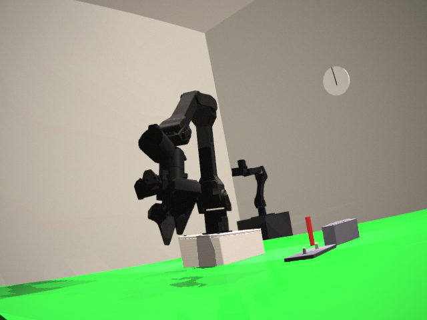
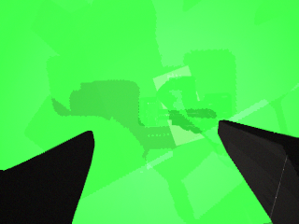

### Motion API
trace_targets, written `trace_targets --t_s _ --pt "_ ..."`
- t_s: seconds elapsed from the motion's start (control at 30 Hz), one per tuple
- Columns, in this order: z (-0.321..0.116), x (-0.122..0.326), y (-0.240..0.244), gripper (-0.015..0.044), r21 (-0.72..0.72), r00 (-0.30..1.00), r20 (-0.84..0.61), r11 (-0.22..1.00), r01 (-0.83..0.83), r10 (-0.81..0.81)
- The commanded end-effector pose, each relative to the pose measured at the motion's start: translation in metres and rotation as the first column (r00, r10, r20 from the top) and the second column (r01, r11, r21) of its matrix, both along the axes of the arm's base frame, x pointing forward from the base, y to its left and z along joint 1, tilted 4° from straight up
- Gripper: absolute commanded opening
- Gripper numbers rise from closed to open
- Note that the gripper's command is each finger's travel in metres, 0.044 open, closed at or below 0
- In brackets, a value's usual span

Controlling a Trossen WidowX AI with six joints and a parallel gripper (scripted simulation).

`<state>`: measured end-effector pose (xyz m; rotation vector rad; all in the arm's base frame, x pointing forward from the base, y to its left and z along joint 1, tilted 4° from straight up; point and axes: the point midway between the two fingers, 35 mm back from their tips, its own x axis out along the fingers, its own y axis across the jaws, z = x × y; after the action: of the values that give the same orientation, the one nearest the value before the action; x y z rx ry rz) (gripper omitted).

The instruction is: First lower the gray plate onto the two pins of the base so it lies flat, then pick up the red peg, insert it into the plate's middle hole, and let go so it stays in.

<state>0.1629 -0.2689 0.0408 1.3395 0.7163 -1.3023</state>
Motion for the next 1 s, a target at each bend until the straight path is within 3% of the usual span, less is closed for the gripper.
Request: trace_targets --t_s 0.0,0.1,0.23,0.37,0.5,0.63,0.8,0.97 --pt "0.0 0.0 0.0 0.0426 -0.002 1.0 -0.005 1.0 -0.015 0.015" --pt "0.002 0.001 -0.001 0.044 -0.023 0.971 -0.074 0.973 -0.231 0.229" --pt "0.004 0.001 -0.003 0.044 -0.022 0.806 -0.185 0.817 -0.576 0.563" --pt "0.007 0.002 -0.005 0.044 0.016 0.52 -0.272 0.544 -0.839 0.81" --pt "0.01 0.002 -0.006 0.044 0.076 0.157 -0.326 0.191 -0.979 0.932" --pt "0.014 0.003 -0.007 0.044 0.139 -0.227 -0.347 -0.19 -0.972 0.91" --pt "0.018 0.003 -0.009 0.044 0.202 -0.646 -0.336 -0.617 -0.76 0.685" --pt "0.022 0.003 -0.009 0.044 0.227 -0.856 -0.314 -0.843 -0.487 0.41"
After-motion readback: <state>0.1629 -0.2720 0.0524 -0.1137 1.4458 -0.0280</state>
